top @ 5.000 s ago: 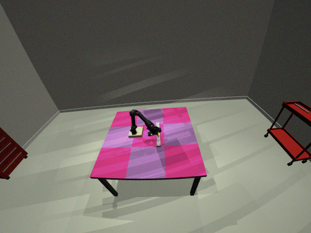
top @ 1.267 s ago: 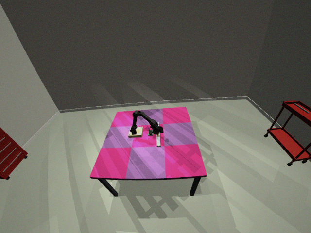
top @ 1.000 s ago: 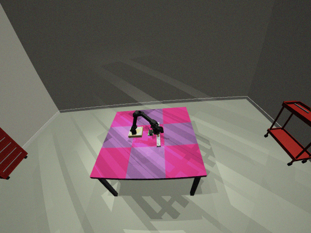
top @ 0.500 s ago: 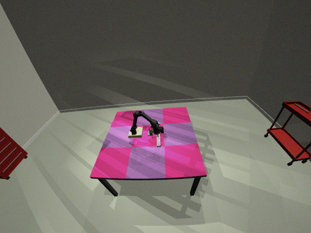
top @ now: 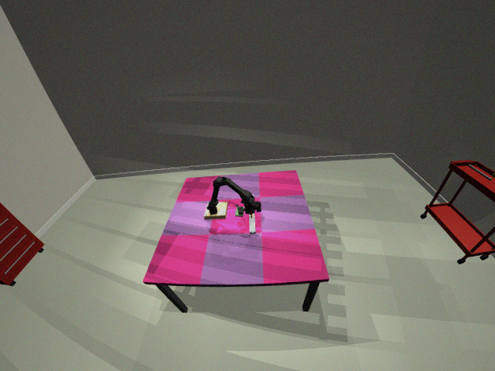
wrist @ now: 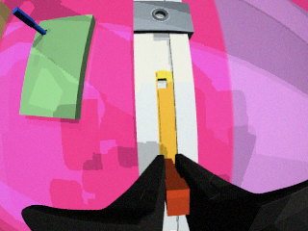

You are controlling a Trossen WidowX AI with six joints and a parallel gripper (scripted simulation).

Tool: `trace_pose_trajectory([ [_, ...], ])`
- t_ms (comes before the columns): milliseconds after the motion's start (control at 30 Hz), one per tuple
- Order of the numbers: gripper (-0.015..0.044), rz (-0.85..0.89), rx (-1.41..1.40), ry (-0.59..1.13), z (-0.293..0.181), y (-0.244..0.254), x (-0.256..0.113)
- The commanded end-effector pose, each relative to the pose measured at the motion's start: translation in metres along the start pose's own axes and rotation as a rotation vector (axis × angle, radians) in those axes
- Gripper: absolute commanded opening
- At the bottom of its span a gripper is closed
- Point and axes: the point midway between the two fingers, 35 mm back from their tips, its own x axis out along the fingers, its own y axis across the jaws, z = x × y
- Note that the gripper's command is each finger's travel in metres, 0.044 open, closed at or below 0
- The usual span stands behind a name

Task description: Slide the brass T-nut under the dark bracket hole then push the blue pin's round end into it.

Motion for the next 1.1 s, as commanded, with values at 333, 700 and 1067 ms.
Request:
trace_pose_trajectory([
  [333, -0.0150, 0.027, 0.013, 0.004, -0.0010, -0.0024, 0.0003],
  [700, -0.0150, 0.046, 0.020, 0.004, -0.0010, -0.0037, 0.0005],
  [1067, -0.0150, 0.058, 0.024, 0.000, -0.0012, -0.0049, 0.0007],
])
